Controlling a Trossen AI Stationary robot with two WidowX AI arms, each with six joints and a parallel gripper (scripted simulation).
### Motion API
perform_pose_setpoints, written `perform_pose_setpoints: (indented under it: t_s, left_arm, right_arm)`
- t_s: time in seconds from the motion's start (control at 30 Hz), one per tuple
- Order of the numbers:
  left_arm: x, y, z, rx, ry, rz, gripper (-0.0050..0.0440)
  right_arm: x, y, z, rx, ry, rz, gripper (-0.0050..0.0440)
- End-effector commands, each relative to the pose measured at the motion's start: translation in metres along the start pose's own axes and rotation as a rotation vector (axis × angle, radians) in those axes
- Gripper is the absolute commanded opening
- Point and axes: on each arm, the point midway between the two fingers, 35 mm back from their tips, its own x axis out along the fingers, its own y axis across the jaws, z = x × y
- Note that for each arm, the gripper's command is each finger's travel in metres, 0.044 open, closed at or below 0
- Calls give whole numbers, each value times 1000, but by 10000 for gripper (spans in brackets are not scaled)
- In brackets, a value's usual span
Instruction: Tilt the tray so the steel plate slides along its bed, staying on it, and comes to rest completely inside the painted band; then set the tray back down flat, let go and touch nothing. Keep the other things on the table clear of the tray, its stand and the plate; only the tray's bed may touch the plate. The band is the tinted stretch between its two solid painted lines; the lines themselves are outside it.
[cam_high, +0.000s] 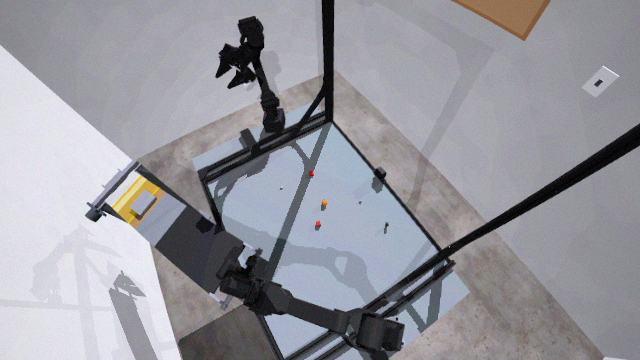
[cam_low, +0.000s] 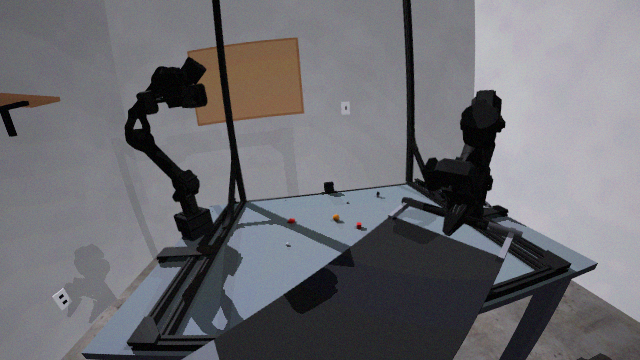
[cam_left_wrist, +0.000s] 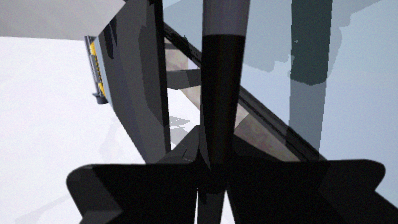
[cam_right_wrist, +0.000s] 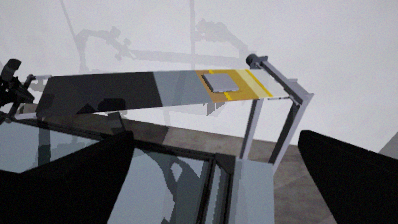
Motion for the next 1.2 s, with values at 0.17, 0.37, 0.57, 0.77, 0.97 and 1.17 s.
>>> perform_pose_setpoints:
  t_s: [0.17,0.37,0.57,0.77,0.97,1.17]
  left_arm:
    - [35,-47,0,0,3,-79,0]
    - [30,-40,0,0,3,-96,0]
    - [28,-38,0,0,3,-90,0]
    - [25,-34,0,0,3,-84,0]
    - [22,-31,0,0,3,-79,0]
    - [20,-28,0,0,3,-74,0]
  right_arm:
    - [0,0,0,2,-2,-3,440]
    - [0,0,0,2,-2,-3,440]
    - [0,0,0,2,-2,-3,440]
    - [0,0,0,2,-2,-3,440]
    - [0,0,0,2,-2,-3,440]
    - [0,0,0,2,-2,-3,440]
